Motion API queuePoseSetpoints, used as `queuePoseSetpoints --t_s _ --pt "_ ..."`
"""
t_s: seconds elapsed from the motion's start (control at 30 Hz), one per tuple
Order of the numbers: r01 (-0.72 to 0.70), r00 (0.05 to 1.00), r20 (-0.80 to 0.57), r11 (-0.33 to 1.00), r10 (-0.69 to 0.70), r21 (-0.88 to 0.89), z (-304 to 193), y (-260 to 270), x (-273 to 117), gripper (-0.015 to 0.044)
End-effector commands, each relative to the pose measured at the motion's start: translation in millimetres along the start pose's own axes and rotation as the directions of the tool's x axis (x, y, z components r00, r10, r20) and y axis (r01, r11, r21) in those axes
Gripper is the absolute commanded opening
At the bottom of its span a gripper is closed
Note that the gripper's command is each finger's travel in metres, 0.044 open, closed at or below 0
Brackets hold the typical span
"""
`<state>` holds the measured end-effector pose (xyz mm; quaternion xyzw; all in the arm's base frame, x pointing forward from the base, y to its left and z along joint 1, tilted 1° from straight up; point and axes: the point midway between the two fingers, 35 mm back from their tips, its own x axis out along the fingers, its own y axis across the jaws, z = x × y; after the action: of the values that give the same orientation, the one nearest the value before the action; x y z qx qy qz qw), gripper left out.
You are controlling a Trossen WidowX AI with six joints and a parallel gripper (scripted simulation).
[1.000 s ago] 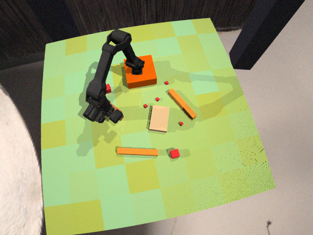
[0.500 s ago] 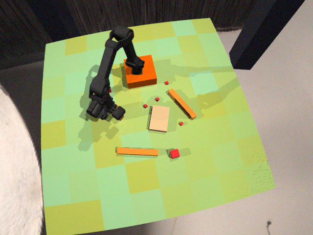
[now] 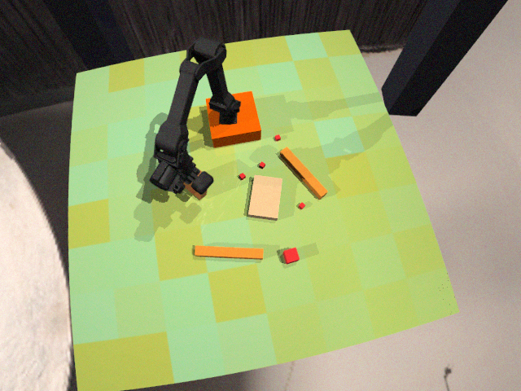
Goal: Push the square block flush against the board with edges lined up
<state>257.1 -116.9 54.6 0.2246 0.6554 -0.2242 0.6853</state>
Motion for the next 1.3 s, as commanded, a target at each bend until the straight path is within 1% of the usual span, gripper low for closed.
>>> queuePoseSetpoints --t_s 0.0,0.27,1.27 --pt "0.004 1.000 -0.006 1.000 -0.004 0.004 -7.7 -1.0 2.4 0.0000" --pt "0.004 1.000 -0.007 1.000 -0.004 0.004 -10.8 -1.1 2.7 0.0000" --pt "0.004 1.000 -0.003 1.000 -0.004 0.004 37.1 -0.3 2.8 0.0000"
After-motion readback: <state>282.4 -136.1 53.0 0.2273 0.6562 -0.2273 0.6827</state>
